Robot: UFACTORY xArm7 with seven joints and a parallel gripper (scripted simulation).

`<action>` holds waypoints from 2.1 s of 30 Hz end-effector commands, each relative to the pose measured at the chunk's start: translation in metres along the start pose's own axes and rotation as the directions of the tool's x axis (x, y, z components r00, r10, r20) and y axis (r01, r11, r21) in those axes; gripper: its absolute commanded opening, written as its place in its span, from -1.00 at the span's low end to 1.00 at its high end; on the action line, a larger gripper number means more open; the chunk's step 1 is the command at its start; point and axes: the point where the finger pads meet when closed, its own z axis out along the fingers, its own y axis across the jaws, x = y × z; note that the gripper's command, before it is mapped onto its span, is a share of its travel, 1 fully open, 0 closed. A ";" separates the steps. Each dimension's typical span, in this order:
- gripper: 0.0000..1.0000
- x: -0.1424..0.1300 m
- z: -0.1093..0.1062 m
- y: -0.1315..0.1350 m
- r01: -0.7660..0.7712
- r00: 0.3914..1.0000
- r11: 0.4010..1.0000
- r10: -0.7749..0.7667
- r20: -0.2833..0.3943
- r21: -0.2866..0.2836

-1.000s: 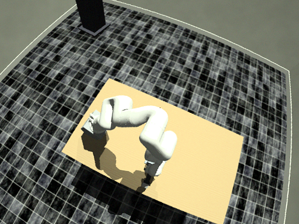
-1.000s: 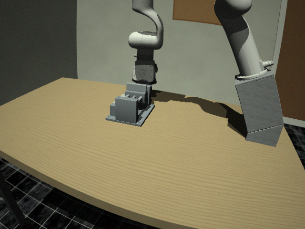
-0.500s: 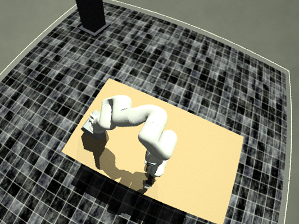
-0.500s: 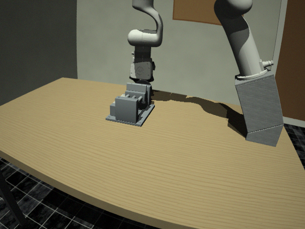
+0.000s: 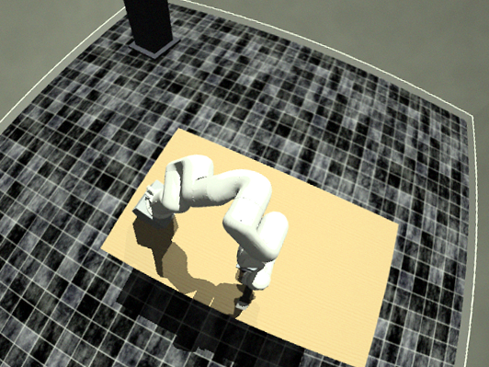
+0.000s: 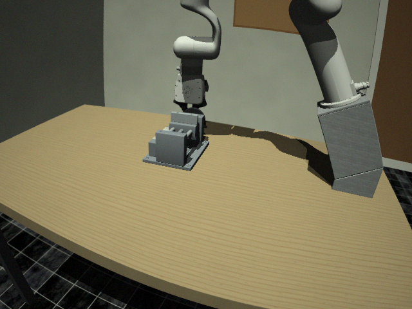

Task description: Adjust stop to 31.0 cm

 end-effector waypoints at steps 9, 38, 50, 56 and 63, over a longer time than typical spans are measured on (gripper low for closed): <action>-0.88 0.001 -0.010 0.000 -0.001 1.000 1.000 0.001 -0.001 -0.002; -0.88 0.001 -0.024 0.007 -0.001 1.000 1.000 0.001 -0.001 -0.002; -0.88 0.001 -0.028 0.012 -0.001 1.000 1.000 0.001 -0.001 -0.002; -0.88 0.001 -0.029 0.013 -0.001 1.000 1.000 0.001 -0.001 -0.002; -0.88 0.001 -0.031 0.016 -0.001 1.000 1.000 0.001 -0.001 -0.002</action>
